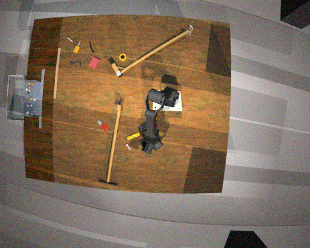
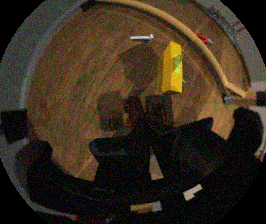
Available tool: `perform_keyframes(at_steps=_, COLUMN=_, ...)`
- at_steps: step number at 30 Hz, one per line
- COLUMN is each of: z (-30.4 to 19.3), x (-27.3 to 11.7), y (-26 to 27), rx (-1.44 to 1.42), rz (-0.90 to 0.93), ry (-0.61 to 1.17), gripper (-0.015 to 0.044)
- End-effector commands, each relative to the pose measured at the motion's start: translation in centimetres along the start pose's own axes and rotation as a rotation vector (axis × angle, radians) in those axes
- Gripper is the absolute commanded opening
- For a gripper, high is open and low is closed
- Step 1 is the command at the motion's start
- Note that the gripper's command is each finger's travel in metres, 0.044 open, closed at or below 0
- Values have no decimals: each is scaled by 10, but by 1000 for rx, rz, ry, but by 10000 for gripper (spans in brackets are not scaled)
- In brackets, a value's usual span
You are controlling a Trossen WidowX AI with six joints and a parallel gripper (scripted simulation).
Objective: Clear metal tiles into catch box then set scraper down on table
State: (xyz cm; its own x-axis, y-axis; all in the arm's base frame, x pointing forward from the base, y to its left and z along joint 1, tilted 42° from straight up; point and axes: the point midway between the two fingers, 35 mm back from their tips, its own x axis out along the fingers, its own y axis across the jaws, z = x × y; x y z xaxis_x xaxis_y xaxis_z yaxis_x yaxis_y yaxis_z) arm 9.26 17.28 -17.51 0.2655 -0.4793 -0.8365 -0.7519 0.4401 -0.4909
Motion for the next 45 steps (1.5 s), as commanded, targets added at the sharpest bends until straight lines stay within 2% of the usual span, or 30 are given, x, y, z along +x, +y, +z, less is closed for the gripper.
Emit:
perform_keyframes(at_steps=1, z=-7, x=-1, y=1, rx=7, rz=5, ry=2, gripper=0)
perform_keyframes(at_steps=26, z=-41, x=-2, y=1, rx=2, rz=-10, ry=9, gripper=0)
perform_keyframes(at_steps=45, z=-22, x=-67, y=4, rx=1, rz=-8, ry=8, gripper=0)
